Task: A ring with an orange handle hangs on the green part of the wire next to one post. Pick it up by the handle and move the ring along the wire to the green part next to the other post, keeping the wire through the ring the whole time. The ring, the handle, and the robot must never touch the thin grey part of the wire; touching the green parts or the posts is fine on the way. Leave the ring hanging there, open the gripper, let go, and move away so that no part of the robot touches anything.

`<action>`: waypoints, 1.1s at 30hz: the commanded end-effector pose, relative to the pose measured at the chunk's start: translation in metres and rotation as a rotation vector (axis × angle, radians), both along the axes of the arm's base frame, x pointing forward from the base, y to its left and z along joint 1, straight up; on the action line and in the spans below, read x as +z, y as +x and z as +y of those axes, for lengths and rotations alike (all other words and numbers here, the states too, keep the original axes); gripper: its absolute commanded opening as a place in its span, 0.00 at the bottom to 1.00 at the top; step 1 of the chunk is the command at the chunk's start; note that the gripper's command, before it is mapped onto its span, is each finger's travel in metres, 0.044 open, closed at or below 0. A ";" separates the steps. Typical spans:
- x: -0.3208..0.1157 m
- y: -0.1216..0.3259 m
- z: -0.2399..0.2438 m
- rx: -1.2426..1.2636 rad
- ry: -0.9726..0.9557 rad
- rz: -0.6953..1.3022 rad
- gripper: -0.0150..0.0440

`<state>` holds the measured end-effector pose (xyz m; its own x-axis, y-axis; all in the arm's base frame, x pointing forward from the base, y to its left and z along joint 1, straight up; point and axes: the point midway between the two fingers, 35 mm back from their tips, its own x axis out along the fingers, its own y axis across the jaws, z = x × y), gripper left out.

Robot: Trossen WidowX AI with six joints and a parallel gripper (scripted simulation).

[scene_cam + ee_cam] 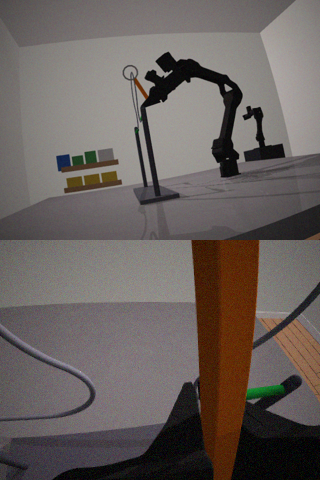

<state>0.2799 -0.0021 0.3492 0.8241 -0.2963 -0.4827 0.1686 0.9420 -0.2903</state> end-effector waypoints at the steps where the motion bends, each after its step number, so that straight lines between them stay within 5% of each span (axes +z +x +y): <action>1: 0.001 -0.001 -0.003 0.000 -0.061 -0.001 0.00; 33: 0.009 -0.003 -0.018 0.003 -0.460 0.007 0.00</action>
